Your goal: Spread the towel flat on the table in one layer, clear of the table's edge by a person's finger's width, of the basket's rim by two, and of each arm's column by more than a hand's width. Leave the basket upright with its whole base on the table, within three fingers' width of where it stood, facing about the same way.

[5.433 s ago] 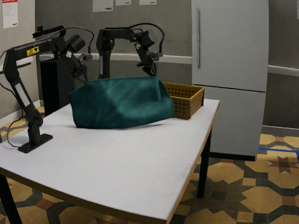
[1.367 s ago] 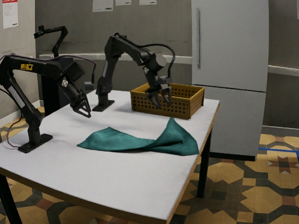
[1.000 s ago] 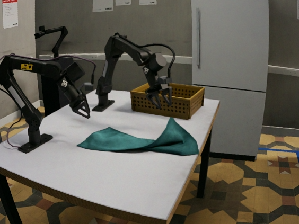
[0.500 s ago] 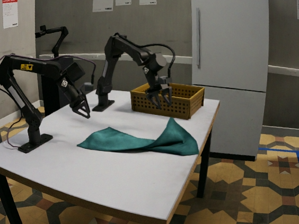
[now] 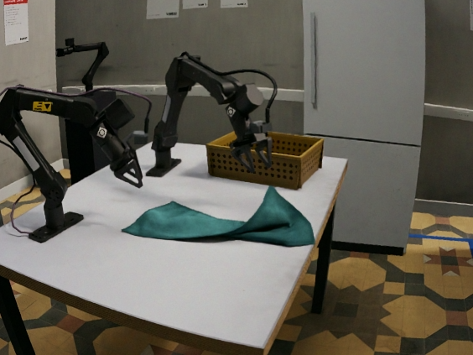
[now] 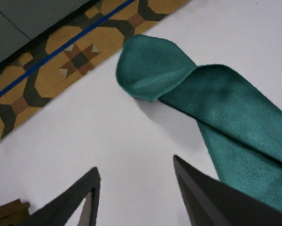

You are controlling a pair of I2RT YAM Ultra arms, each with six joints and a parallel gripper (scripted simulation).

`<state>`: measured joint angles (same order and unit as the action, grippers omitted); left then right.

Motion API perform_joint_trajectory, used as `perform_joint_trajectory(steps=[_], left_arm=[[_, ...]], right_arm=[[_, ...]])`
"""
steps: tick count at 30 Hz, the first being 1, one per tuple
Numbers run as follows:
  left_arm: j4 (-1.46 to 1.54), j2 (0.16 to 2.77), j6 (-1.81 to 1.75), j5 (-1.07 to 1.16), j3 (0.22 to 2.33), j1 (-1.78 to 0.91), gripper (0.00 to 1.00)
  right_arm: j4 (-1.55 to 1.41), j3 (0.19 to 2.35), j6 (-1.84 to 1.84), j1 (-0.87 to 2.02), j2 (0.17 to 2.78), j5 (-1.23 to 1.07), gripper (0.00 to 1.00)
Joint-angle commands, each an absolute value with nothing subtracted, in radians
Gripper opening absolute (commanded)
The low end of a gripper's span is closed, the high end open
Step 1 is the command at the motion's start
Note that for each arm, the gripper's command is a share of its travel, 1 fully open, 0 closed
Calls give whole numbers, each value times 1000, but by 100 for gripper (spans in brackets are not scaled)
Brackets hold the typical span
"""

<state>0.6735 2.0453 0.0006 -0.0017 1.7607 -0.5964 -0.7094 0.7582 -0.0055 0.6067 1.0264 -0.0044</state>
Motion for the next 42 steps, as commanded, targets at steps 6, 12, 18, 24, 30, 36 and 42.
perform_joint_trajectory(steps=[6, 12, 18, 24, 30, 36, 42], left_arm=[[670, 2038, -2, -1, 1765, -597, 64], [747, 2047, -58, -28, 1791, -632, 34], [924, 2056, -208, -59, 1808, -704, 34], [1103, 2089, -369, -30, 1848, -773, 34], [1149, 2053, -448, -14, 1772, -822, 34], [1028, 1954, -540, -35, 1563, -914, 34], [940, 1876, -651, -46, 1393, -1026, 34]], right_arm=[[-706, 799, -3, 604, 1013, 0, 64], [-722, 731, 36, 574, 1045, 9, 34], [-707, 651, 118, 492, 1080, -3, 34], [-693, 655, 192, 406, 1178, 5, 34], [-783, 727, 303, 435, 1262, 18, 34], [-875, 816, 429, 434, 1358, 24, 34], [-881, 822, 435, 434, 1334, 25, 34]])
